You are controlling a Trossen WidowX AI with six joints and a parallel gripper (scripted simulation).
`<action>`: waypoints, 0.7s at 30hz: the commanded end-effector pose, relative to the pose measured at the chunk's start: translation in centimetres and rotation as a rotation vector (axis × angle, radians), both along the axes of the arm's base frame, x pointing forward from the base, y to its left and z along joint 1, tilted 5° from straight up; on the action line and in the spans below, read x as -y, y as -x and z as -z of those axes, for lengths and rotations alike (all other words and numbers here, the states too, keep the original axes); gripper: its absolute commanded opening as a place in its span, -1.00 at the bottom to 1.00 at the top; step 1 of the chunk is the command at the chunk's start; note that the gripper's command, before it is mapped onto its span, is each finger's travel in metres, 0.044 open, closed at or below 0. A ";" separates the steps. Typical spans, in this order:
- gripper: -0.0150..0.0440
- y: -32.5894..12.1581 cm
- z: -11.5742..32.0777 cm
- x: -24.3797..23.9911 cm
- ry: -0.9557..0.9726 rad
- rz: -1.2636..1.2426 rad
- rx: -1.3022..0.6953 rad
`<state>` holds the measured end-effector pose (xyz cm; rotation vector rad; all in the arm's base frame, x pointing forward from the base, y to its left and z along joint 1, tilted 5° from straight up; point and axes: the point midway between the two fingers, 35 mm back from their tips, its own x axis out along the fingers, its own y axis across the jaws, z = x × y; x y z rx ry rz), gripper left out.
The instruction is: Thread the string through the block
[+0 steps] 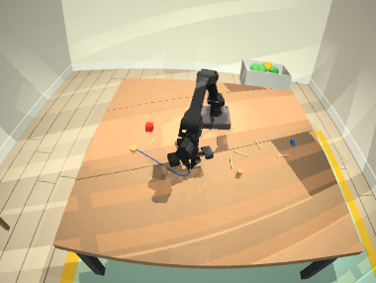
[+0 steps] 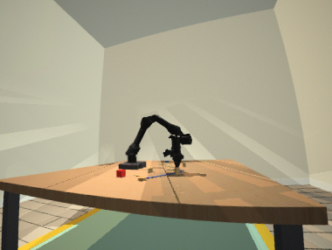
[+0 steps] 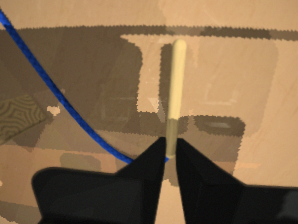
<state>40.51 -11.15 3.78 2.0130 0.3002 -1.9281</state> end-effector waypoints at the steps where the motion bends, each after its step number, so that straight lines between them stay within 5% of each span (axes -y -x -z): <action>1: -0.49 -0.1 -0.3 0.1 0.006 0.004 0.009; 21: -0.49 1.4 -0.3 0.9 0.007 0.004 0.008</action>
